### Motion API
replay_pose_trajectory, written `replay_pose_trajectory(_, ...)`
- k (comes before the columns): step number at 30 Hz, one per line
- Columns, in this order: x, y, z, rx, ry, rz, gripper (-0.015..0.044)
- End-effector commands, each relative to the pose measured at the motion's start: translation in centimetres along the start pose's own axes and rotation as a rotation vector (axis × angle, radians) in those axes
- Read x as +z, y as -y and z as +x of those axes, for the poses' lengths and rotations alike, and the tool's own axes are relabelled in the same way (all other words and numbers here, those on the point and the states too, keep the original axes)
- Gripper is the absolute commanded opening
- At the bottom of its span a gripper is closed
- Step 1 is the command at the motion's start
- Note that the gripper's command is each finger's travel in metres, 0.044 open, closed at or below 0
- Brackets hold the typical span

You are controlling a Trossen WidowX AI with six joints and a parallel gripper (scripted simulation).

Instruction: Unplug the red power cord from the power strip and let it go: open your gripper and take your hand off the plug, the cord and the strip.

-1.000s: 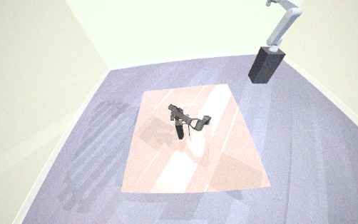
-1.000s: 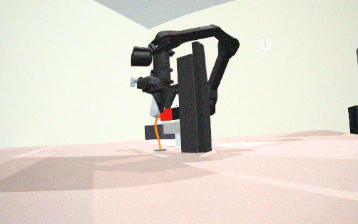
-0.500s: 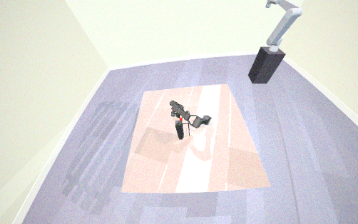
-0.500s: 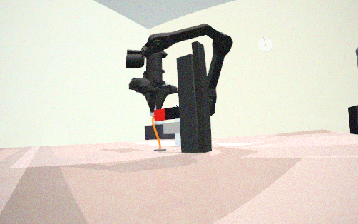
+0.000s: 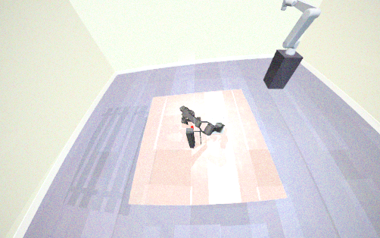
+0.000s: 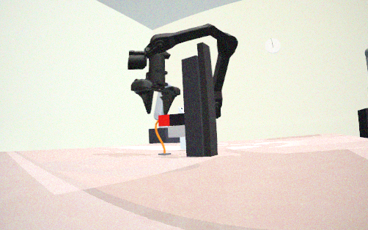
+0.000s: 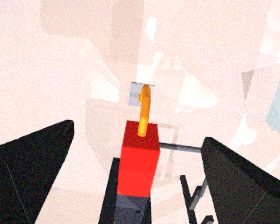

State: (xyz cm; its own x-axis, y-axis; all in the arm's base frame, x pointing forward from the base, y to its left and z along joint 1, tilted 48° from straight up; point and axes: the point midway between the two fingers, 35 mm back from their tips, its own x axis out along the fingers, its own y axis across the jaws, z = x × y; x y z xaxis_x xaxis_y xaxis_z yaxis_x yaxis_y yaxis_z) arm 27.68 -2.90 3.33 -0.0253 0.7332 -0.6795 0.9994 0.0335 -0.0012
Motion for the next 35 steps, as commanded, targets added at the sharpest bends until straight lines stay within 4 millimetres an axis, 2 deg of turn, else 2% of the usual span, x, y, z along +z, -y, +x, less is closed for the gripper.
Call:
replay_pose_trajectory(1,3.2,0.1,-0.6,-0.003,0.003,0.008,0.044)
replay_pose_trajectory(3,4.9,0.2,-0.9,-0.003,0.002,0.007,0.044)
replay_pose_trajectory(4,5.2,0.3,-1.0,-0.003,0.002,0.007,0.044)
replay_pose_trajectory(35,5.2,0.3,-1.0,-0.003,0.002,0.007,0.044)
